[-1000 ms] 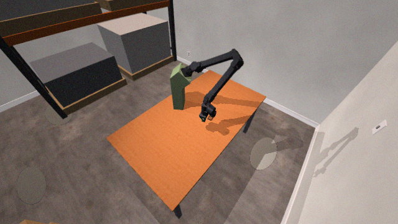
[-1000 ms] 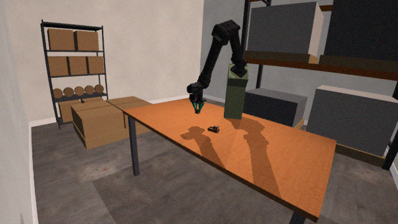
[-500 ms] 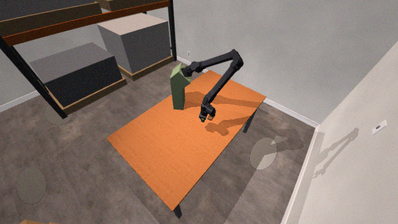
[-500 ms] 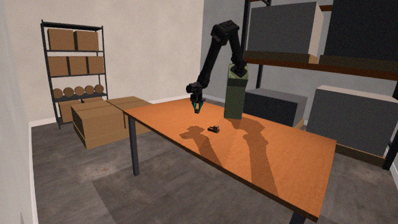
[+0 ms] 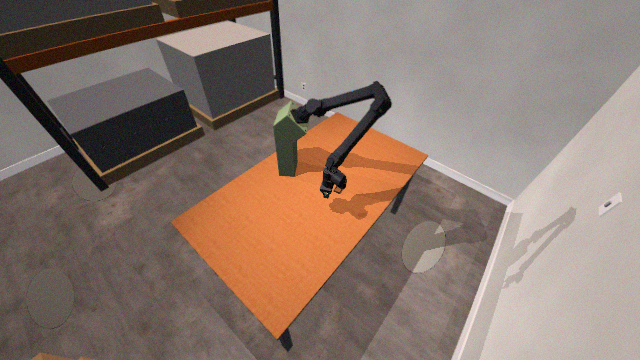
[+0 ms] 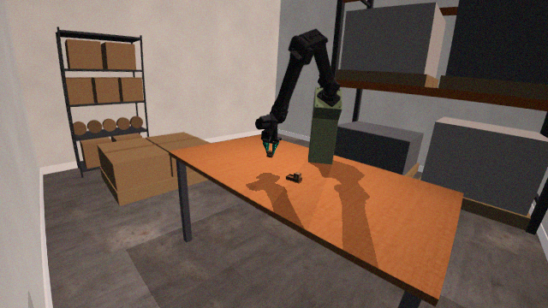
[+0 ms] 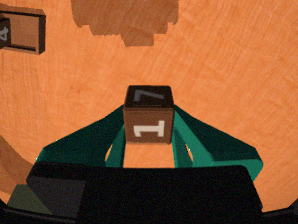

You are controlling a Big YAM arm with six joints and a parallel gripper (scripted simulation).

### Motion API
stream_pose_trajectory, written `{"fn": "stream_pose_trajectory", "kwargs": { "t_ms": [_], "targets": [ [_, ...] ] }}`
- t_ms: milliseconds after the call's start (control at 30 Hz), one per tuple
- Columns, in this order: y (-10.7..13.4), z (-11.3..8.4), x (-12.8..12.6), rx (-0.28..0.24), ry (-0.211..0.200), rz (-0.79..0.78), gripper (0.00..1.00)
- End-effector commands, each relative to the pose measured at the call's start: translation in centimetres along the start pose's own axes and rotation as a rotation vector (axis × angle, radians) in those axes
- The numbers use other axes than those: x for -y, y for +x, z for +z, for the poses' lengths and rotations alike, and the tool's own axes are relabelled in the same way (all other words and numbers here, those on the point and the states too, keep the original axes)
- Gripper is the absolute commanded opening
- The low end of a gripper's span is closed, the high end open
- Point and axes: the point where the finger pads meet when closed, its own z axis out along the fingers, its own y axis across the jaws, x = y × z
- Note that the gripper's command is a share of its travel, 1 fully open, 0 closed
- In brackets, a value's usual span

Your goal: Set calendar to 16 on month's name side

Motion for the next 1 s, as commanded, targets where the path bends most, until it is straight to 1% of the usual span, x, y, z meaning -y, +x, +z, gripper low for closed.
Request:
{"fn": "stream_pose_trajectory", "kwargs": {
  "t_ms": [0, 333, 400, 567, 733, 800, 967],
  "targets": [
    [0.2, 2.0, -0.9, -0.006, -0.019, 0.004, 0.28],
    [0.3, 6.7, -1.0, -0.006, -0.020, 0.005, 0.28],
    [0.3, 6.7, -1.0, -0.006, -0.020, 0.005, 0.28],
    [0.4, 8.5, -1.1, -0.006, -0.020, 0.005, 0.28],
    [0.4, 9.2, -1.1, -0.006, -0.021, 0.005, 0.28],
    [1.0, 9.1, -1.5, -0.019, -0.027, 0.013, 0.28],
    [1.0, 9.1, -1.5, -0.019, -0.027, 0.014, 0.28]
  ]
}}
